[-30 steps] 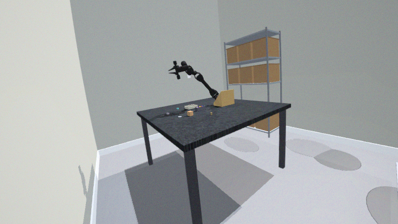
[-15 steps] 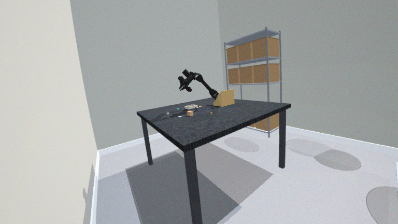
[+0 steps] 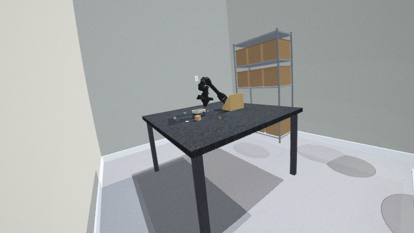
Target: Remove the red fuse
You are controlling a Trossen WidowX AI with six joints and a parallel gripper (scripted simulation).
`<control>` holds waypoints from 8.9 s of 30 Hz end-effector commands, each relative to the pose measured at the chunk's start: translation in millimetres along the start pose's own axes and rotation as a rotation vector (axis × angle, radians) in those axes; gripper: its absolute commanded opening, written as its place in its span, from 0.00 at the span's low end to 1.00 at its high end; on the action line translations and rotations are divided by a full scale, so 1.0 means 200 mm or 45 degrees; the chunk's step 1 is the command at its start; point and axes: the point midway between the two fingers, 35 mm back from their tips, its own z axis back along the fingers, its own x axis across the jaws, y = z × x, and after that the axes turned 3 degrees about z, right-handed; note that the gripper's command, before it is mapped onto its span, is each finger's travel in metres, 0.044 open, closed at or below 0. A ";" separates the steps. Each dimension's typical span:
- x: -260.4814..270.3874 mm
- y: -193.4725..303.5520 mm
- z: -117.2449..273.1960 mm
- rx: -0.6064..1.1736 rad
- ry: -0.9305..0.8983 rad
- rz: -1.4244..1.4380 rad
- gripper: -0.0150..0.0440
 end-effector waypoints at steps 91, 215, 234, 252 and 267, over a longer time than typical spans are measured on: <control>-0.37 -0.04 -0.19 -0.047 0.268 -0.043 0.25; -0.42 -1.02 0.10 -0.060 0.268 -0.035 0.25; -0.45 -1.03 -0.04 -0.062 0.268 -0.035 0.25; -0.43 -1.02 0.05 -0.058 0.267 -0.039 0.81; -0.41 -1.02 0.13 -0.057 0.269 -0.027 0.81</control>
